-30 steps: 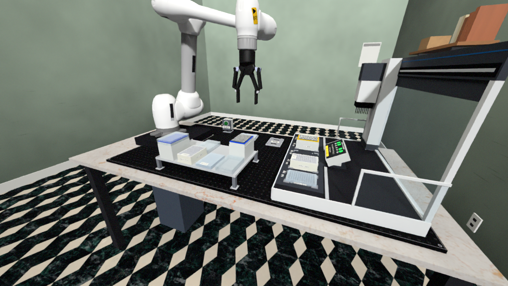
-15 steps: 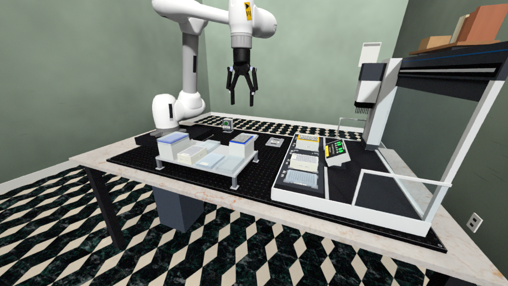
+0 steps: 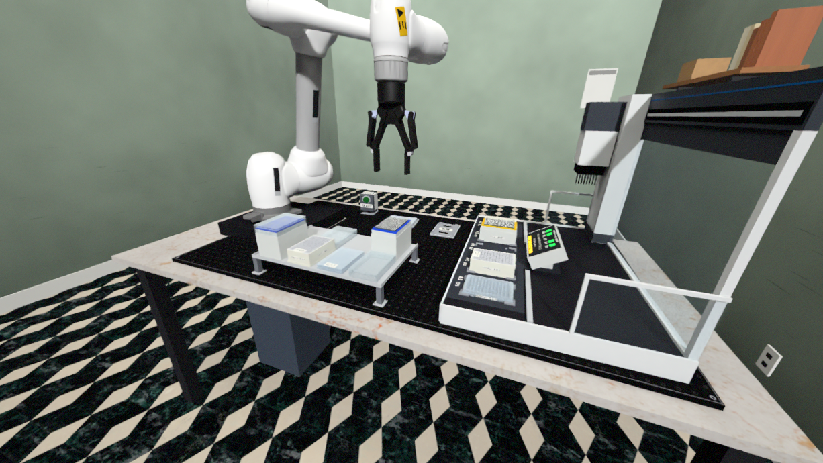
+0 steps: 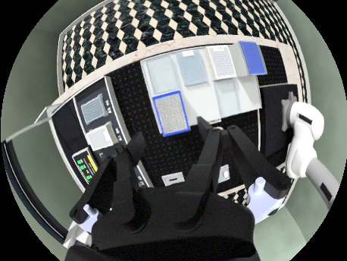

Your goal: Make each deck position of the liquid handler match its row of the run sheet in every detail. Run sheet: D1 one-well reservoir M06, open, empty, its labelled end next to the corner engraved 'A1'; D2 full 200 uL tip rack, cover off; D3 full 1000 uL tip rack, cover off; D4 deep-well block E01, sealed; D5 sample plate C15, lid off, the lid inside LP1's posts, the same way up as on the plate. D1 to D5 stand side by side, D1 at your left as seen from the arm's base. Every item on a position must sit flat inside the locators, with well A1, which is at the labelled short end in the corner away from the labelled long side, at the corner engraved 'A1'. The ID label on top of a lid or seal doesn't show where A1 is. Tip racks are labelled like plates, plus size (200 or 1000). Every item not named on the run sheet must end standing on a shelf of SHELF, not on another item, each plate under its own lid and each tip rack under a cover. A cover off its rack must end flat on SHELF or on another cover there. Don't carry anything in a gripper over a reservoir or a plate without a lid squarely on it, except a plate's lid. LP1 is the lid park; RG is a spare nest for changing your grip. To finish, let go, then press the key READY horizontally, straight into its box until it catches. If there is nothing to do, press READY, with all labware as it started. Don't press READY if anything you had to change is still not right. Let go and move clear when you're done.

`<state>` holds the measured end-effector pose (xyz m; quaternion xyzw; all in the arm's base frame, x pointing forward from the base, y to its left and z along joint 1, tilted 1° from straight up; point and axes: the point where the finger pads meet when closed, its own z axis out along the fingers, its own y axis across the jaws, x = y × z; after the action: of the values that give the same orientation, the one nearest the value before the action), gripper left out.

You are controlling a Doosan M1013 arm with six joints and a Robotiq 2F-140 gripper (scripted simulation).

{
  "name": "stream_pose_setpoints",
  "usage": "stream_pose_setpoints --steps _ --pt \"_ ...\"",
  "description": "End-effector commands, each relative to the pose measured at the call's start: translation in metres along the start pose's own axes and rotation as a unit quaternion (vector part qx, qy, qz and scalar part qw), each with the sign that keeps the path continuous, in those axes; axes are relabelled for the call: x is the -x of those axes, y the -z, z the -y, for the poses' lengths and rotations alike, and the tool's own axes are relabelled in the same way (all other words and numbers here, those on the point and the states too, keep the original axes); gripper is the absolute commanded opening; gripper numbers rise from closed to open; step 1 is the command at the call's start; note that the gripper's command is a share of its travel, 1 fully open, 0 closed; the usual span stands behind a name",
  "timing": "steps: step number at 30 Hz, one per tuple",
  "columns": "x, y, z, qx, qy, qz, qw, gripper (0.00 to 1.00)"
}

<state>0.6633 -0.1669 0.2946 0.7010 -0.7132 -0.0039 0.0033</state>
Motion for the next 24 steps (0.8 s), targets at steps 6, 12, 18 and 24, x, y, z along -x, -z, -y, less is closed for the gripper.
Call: stream_pose_setpoints --steps 6,12,18,24 --pt "0.000 -0.009 0.000 -0.001 0.000 0.000 1.000 0.66" --pt "0.000 -0.019 0.000 -0.001 0.000 0.000 1.000 0.66" --pt "0.000 -0.029 0.000 -0.001 0.000 0.000 1.000 0.66" --pt "0.000 -0.036 0.000 -0.001 0.000 0.000 1.000 0.66"
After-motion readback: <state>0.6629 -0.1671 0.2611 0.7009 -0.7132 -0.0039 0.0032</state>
